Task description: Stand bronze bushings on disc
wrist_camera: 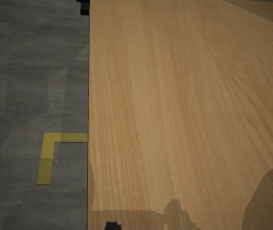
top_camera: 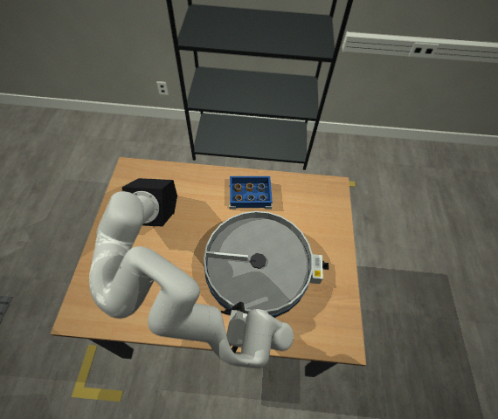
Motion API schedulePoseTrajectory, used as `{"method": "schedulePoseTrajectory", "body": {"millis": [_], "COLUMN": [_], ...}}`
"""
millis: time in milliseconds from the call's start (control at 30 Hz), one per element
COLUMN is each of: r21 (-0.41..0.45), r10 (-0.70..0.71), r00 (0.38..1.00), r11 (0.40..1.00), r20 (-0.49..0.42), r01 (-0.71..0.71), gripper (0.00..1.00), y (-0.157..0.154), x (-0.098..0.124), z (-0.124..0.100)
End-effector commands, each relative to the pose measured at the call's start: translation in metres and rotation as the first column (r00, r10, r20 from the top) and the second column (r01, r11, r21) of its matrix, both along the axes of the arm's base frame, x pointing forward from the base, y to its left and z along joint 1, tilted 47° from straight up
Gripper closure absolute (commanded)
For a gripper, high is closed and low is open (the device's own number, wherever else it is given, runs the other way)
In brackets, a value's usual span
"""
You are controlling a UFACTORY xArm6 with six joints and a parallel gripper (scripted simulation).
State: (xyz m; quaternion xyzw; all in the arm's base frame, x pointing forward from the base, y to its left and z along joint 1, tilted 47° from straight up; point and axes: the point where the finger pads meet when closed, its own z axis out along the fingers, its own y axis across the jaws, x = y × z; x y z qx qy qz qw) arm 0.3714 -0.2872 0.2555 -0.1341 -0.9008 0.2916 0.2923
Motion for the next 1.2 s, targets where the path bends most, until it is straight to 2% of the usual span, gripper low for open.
{"method": "schedulePoseTrajectory", "body": {"millis": [0, 33, 100, 133, 200, 233, 300, 333, 400, 433, 467, 500, 567, 600, 700, 767, 800, 867, 933, 1000, 1167], "r21": [0.059, 0.076, 0.103, 0.126, 0.126, 0.176, 0.198, 0.219, 0.253, 0.278, 0.296, 0.320, 0.356, 0.381, 0.442, 0.442, 0.497, 0.530, 0.563, 0.574, 0.575], "r10": [0.266, 0.317, 0.408, 0.464, 0.464, 0.589, 0.646, 0.678, 0.754, 0.784, 0.816, 0.842, 0.892, 0.912, 0.959, 0.959, 0.980, 0.981, 0.976, 0.973, 0.973], "r00": [0.963, 0.946, 0.909, 0.879, 0.879, 0.796, 0.749, 0.717, 0.636, 0.593, 0.548, 0.503, 0.408, 0.357, 0.201, 0.201, 0.053, -0.025, -0.120, -0.151, -0.152], "r11": [0.963, 0.947, 0.911, 0.884, 0.884, 0.806, 0.761, 0.733, 0.656, 0.620, 0.577, 0.539, 0.452, 0.410, 0.272, 0.272, 0.145, 0.083, 0.002, -0.023, -0.024], "r20": [-0.053, -0.071, -0.087, -0.108, -0.108, -0.138, -0.144, -0.161, -0.167, -0.182, -0.183, -0.195, -0.194, -0.203, -0.202, -0.202, -0.194, -0.193, -0.180, -0.176, -0.176], "r01": [-0.263, -0.311, -0.399, -0.450, -0.450, -0.565, -0.618, -0.644, -0.711, -0.734, -0.761, -0.779, -0.818, -0.829, -0.854, -0.854, -0.856, -0.844, -0.827, -0.818, -0.818], "gripper": [0.00, 0.00, 0.00, 0.00, 0.00, 0.00, 0.00, 0.00, 0.00, 0.00, 0.00, 0.00, 0.00, 0.00, 0.00, 0.00, 0.00, 0.00, 0.00, 0.00, 0.00], "y": [0.049, 0.071, 0.074, 0.101, 0.101, 0.128, 0.128, 0.156, 0.156, 0.182, 0.182, 0.205, 0.205, 0.226, 0.243, 0.243, 0.257, 0.274, 0.279, 0.283, 0.283], "x": [0.021, 0.025, 0.027, 0.029, 0.029, 0.029, 0.029, 0.026, 0.026, 0.020, 0.020, 0.012, 0.012, 0.001, -0.009, -0.009, -0.020, -0.036, -0.041, -0.045, -0.045], "z": [-0.025, -0.037, -0.038, -0.053, -0.053, -0.069, -0.069, -0.084, -0.084, -0.100, -0.100, -0.114, -0.115, -0.128, -0.140, -0.140, -0.150, -0.164, -0.168, -0.171, -0.171]}}
